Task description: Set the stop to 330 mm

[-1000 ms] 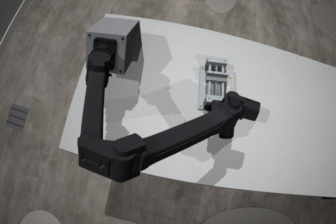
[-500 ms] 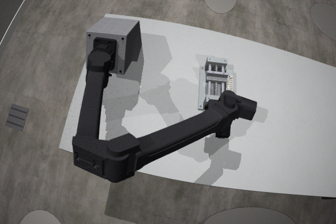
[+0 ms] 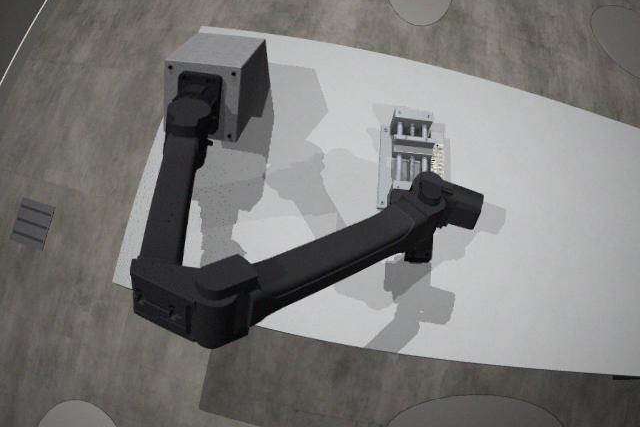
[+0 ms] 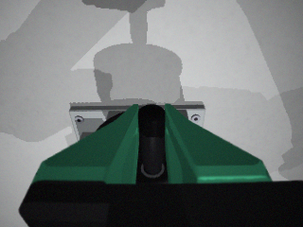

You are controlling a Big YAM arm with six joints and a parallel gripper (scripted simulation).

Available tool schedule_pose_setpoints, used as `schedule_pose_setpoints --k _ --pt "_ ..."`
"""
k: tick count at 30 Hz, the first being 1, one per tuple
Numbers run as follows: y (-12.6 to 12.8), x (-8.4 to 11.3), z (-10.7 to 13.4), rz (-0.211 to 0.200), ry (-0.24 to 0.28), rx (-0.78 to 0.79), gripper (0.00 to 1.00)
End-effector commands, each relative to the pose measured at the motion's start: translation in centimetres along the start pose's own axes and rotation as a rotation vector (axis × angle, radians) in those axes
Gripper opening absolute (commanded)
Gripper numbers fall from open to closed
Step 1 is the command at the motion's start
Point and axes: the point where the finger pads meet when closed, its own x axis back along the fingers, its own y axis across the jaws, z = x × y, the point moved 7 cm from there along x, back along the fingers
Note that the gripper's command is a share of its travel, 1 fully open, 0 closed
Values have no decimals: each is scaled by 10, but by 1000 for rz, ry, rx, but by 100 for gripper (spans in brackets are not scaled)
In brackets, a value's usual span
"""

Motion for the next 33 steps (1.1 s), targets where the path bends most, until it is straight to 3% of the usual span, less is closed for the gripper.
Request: schedule_pose_setpoints --k 1,33 --pt "-8 5 -4 -12 -2 1 6" --pt "-27 -16 0 12 1 10 6"
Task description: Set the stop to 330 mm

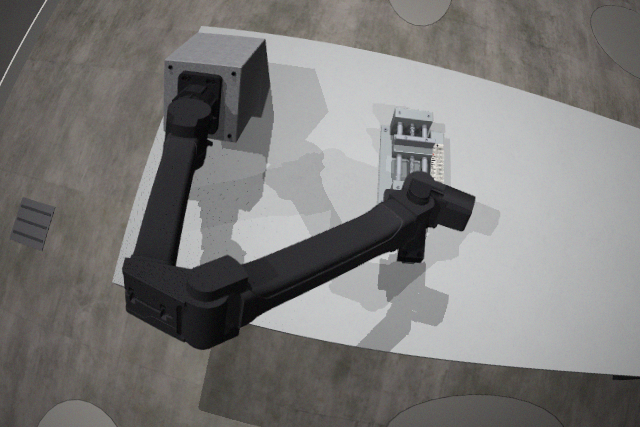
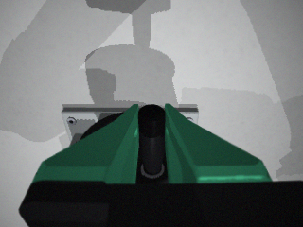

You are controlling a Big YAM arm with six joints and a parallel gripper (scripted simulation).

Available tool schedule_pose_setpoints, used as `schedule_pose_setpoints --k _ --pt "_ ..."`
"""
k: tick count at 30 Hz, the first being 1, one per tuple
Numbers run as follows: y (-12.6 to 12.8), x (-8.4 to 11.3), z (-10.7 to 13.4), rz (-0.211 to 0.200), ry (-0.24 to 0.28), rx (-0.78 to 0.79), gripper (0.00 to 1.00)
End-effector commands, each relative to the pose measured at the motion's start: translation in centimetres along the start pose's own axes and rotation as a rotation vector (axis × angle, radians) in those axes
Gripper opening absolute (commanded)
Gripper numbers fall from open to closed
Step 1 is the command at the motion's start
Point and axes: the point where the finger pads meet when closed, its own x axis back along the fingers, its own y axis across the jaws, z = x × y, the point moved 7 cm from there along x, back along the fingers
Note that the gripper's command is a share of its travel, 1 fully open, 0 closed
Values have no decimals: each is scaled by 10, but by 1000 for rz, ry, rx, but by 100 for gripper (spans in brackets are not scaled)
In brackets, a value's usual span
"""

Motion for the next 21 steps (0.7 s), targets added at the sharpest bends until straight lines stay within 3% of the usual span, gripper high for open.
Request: schedule_pose_setpoints --k 1,21 --pt "-15 -12 -1 30 2 5 6" --pt "-26 -27 4 38 5 16 6"
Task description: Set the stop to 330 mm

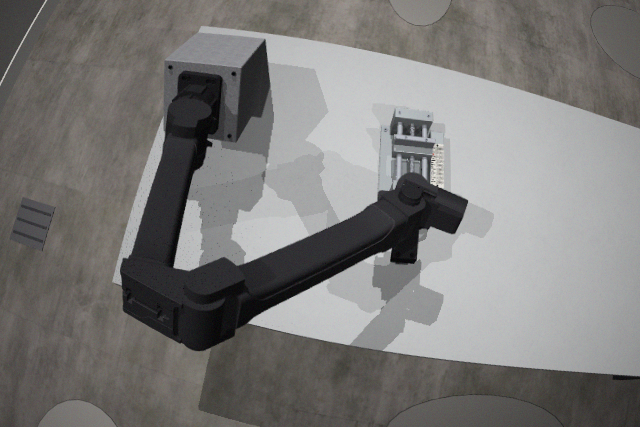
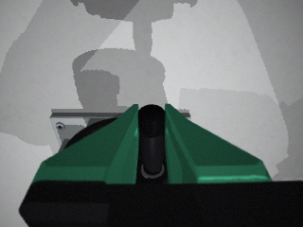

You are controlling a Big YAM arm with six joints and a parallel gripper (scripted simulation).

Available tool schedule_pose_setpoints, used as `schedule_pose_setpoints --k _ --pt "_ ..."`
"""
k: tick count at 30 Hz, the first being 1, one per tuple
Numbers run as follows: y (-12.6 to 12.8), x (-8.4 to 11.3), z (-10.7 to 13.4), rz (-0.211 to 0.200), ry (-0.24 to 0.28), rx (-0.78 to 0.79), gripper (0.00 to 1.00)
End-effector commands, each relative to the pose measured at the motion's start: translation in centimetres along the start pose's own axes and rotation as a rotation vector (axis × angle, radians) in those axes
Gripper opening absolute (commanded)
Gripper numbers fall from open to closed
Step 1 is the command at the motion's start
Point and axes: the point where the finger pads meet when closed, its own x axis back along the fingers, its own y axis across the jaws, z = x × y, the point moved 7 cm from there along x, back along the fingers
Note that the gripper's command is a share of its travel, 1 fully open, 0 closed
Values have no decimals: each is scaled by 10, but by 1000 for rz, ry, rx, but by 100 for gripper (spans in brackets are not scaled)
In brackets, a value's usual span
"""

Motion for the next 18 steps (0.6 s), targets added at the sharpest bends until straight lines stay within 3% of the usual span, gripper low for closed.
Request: schedule_pose_setpoints --k 1,18 --pt "-16 -20 4 41 7 17 6" --pt "-13 -39 4 40 6 15 6"
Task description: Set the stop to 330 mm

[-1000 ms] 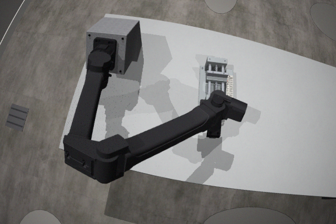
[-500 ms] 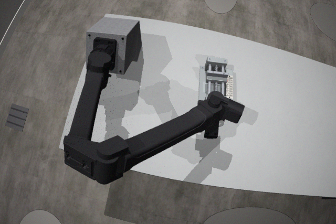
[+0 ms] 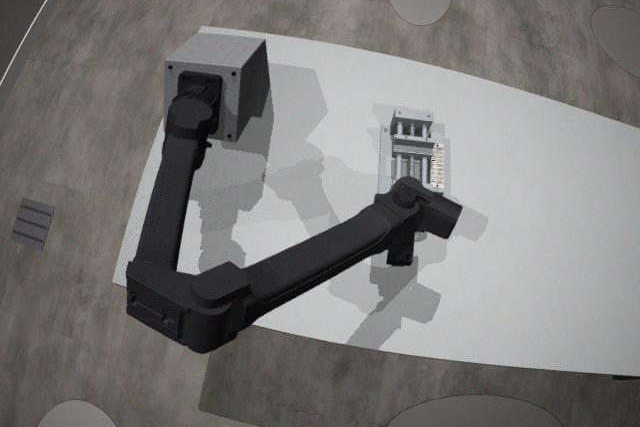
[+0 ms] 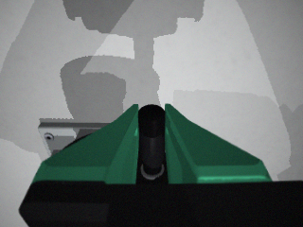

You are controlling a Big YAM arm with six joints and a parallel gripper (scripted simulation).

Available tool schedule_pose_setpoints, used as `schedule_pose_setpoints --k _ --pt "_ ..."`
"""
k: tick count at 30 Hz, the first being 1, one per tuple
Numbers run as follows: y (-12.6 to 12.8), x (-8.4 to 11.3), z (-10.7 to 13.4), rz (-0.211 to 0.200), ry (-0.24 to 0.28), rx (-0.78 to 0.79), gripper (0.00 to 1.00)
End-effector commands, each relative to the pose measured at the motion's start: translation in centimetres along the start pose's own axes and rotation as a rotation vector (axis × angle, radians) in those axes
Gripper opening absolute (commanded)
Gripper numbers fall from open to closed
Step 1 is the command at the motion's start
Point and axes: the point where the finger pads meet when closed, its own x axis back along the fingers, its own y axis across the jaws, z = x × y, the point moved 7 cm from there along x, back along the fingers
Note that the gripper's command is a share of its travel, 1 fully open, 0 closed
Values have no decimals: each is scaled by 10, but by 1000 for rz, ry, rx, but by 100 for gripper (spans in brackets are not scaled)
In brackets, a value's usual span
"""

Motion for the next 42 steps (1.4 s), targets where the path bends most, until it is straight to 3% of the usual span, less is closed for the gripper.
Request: schedule_pose_setpoints --k 1,12,21,42 --pt "-2 -24 1 31 4 3 6" --pt "-3 -33 4 42 6 17 6" --pt "19 -40 0 40 6 12 6" --pt "44 -44 -1 30 2 -20 6"
